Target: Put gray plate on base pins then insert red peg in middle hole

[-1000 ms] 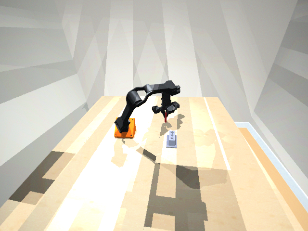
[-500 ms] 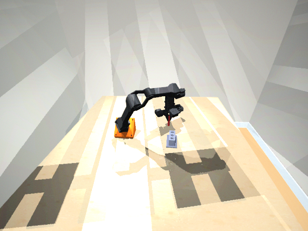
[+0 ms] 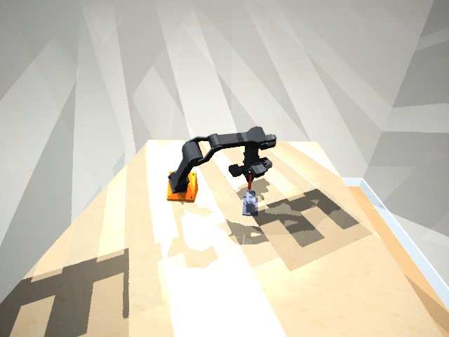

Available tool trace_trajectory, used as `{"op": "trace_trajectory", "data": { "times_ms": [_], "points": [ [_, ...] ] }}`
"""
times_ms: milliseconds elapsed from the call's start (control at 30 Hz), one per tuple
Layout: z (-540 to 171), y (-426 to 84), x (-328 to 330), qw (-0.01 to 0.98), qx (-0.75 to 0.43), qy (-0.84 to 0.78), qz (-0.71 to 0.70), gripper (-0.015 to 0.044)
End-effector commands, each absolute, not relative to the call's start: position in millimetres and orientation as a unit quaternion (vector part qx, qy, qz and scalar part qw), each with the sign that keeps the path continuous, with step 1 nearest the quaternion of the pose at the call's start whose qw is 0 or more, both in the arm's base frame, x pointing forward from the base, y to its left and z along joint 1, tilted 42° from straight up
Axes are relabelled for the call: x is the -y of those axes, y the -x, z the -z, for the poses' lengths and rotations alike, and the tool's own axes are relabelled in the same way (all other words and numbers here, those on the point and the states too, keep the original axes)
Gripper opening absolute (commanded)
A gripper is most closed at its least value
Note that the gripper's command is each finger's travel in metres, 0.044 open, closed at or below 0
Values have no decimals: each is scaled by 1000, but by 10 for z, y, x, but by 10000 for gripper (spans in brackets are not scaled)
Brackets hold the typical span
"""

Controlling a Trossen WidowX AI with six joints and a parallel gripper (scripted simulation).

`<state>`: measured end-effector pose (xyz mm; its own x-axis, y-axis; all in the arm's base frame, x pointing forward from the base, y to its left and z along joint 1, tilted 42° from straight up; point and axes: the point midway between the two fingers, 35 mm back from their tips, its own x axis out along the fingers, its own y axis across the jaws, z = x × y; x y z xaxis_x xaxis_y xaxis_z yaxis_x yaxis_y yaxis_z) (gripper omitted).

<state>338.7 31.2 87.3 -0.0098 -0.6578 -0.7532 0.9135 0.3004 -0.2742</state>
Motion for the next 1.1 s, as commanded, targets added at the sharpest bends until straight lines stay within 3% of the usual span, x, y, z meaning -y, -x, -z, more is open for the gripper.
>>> {"op": "trace_trajectory", "data": {
  "times_ms": [0, 1067],
  "points": [
    [-973, -3418, -227, 690, -418, -151, 571, 0],
    [-1127, -3460, -25, 689, -416, -151, 575, 0]
  ]
}}
